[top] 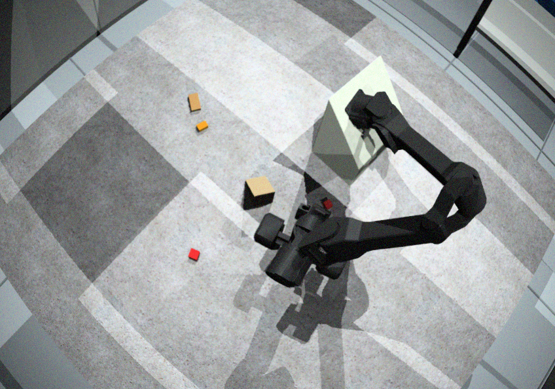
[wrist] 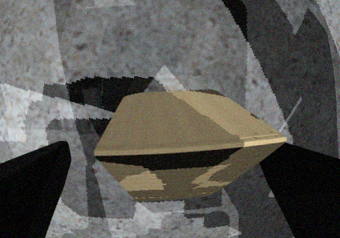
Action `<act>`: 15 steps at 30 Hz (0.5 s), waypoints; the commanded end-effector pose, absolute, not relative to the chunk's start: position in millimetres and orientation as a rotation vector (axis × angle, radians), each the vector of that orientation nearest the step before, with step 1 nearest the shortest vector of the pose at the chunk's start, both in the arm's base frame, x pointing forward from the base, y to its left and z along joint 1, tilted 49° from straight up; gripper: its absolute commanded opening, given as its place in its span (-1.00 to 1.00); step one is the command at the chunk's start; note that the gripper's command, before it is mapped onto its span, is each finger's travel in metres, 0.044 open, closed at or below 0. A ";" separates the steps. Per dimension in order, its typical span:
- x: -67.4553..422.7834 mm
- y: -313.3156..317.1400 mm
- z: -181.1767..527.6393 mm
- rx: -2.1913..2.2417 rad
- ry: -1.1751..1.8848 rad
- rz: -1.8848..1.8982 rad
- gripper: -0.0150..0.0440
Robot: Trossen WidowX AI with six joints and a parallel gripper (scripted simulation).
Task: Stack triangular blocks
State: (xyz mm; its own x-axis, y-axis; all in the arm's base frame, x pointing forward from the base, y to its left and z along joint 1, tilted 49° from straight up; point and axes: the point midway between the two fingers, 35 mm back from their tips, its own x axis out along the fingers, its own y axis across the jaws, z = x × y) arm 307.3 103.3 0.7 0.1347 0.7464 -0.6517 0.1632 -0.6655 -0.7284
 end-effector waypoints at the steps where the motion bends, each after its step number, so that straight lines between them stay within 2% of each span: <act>1: 308.2 109.8 -2.9 -1.899 -0.872 1.566 1.00; 7: 308.6 115.9 -6.9 -1.889 -0.871 1.573 1.00; 15: 308.6 115.9 -6.9 -1.889 -0.871 1.573 0.29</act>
